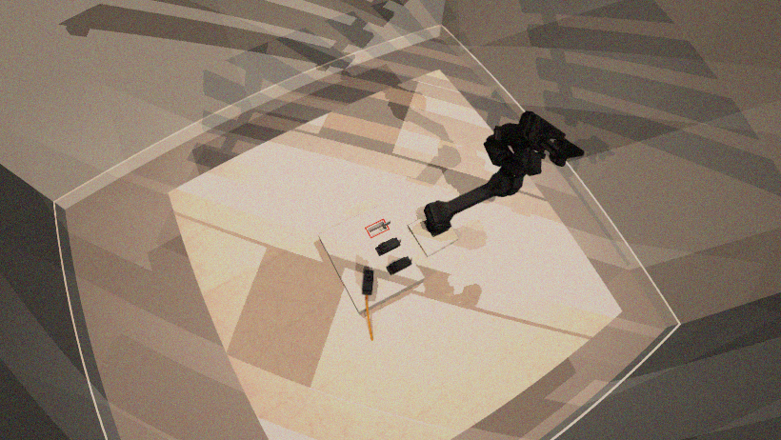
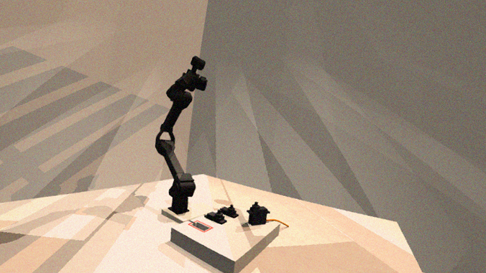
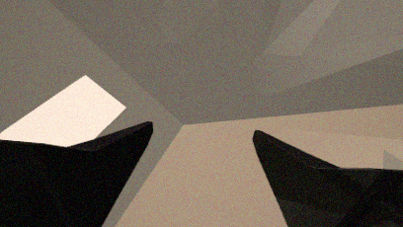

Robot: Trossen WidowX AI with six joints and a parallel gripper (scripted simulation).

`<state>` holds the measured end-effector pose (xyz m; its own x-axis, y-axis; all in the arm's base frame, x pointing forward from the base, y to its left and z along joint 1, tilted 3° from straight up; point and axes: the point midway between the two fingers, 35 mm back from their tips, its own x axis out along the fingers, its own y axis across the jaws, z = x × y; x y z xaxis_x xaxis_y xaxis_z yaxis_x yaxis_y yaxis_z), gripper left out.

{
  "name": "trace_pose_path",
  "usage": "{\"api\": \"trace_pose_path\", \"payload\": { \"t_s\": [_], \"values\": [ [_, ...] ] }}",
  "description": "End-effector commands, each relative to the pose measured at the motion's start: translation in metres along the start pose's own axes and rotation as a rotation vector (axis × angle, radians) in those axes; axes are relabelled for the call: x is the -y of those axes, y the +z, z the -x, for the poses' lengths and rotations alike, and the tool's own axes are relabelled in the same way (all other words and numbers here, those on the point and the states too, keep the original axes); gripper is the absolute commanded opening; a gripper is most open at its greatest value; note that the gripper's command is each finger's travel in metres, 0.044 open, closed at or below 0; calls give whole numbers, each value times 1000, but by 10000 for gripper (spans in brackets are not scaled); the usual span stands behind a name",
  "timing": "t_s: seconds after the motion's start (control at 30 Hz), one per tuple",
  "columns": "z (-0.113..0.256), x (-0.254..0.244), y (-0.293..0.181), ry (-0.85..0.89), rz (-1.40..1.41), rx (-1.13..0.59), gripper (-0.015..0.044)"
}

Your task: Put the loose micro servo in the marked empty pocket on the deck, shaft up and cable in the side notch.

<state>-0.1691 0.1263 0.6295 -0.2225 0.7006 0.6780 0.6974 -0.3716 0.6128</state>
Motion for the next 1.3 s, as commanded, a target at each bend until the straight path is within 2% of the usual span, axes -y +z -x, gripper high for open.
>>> {"api": "trace_pose_path", "payload": {
  "t_s": [0.0, 0.6, 1.27],
  "values": [
    [3, -28, 8, 71, -117, -6, 440],
    [16, -101, 35, 259, -592, -45, 440],
    [31, -139, 60, 350, -810, -70, 440]
  ]
}}
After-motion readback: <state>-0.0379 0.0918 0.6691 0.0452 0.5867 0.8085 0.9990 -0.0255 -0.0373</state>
